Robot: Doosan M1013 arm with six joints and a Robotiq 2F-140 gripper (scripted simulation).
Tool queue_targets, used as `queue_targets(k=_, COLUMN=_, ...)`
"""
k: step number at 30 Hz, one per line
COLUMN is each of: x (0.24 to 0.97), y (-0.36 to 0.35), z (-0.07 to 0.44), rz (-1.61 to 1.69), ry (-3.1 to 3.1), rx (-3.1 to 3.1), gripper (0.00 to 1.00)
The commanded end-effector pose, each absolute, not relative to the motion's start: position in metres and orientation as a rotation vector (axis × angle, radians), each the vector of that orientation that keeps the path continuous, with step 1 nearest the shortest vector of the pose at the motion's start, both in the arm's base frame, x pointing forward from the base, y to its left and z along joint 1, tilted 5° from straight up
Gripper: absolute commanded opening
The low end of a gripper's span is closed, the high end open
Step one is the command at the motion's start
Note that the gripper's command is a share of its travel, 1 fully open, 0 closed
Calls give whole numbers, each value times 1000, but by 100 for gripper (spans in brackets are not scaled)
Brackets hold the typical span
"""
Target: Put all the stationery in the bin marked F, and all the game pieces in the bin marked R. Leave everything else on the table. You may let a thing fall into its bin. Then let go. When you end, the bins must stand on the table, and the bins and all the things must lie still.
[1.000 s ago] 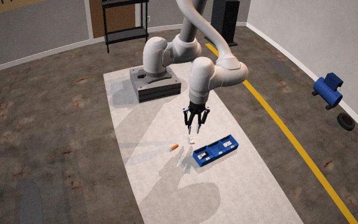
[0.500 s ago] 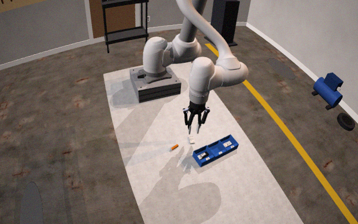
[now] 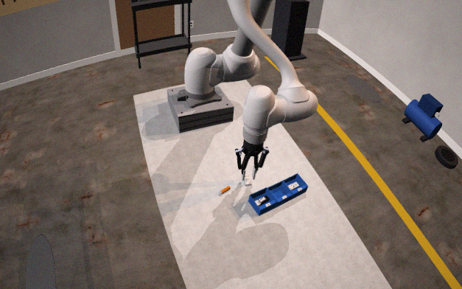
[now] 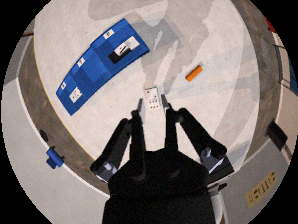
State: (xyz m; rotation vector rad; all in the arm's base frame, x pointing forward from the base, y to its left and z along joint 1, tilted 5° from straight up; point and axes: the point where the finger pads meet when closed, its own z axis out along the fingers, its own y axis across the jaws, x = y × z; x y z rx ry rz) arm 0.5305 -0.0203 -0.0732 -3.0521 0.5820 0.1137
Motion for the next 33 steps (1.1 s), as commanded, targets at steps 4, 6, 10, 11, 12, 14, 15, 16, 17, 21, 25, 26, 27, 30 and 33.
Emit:
queue_targets(k=4, x=530, y=-20, z=-81, rz=113, ry=582, rx=-3052, gripper=25)
queue_targets(k=6, x=530, y=-20, z=-83, rz=113, ry=582, rx=-3052, gripper=25)
queue_targets(k=10, x=530, y=-19, z=-89, rz=113, ry=582, rx=-3052, gripper=25)
queue_targets(k=11, x=530, y=-19, z=-90, rz=113, ry=582, rx=-3052, gripper=25)
queue_targets(k=12, x=530, y=-19, z=-91, rz=113, ry=582, rx=-3052, gripper=25)
queue_targets(k=14, x=530, y=-19, z=-93, rz=113, ry=582, rx=-3052, gripper=25)
queue_targets(k=15, x=530, y=-19, z=-93, rz=113, ry=582, rx=-3052, gripper=25)
queue_targets(k=16, x=530, y=-19, z=-93, rz=113, ry=582, rx=-3052, gripper=25)
queue_targets(k=17, x=530, y=-19, z=-93, rz=113, ry=582, rx=-3052, gripper=25)
queue_targets(k=21, x=529, y=-19, z=-93, rz=113, ry=582, rx=-3052, gripper=25)
queue_targets(k=25, x=529, y=-19, z=-93, rz=113, ry=582, rx=-3052, gripper=25)
queue_targets(k=26, x=529, y=-19, z=-93, rz=113, ry=582, rx=-3052, gripper=25)
queue_targets(k=27, x=529, y=-19, z=-93, rz=113, ry=582, rx=-3052, gripper=13)
queue_targets(k=30, x=529, y=-19, z=-93, rz=113, ry=582, rx=-3052, gripper=13)
queue_targets(k=33, x=529, y=-19, z=-93, rz=113, ry=582, rx=-3052, gripper=13)
